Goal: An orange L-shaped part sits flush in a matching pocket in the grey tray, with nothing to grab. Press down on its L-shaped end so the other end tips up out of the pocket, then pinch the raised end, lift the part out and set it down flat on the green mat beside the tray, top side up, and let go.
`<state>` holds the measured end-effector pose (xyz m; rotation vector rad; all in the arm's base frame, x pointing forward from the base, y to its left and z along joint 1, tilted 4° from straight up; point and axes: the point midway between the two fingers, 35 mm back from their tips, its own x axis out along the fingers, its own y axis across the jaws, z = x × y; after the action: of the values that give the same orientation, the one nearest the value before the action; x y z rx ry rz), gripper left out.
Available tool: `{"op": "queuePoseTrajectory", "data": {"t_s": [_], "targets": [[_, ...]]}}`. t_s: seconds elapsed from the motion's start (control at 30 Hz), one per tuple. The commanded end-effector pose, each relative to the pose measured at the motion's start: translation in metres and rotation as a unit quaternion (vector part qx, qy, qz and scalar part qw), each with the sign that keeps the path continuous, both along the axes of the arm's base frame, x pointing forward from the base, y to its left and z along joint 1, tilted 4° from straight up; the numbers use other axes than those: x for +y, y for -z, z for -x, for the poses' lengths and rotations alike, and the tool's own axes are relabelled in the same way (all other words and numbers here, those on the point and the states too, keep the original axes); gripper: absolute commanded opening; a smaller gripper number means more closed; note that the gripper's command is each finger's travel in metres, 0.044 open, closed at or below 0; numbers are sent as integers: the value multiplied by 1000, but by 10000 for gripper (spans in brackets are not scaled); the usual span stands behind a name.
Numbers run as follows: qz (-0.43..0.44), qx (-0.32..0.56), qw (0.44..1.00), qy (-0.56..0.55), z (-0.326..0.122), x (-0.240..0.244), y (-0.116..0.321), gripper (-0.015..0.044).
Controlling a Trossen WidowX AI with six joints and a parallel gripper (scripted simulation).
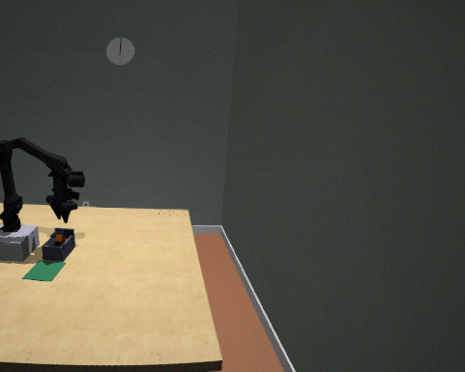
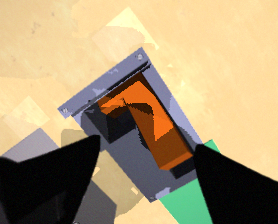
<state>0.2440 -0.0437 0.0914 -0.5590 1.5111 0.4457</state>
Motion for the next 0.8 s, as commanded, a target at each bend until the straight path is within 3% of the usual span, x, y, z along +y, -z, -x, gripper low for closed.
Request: {"op": "queuePoseTrajectory", "data": {"t_s": [0.0,0.5,0.77], "targets": [[9,27,942,-335,8,-34,-5,280],[9,28,940,-339,8,-34,-3,280],[9,28,940,-339,8,-37,26,280]]}}
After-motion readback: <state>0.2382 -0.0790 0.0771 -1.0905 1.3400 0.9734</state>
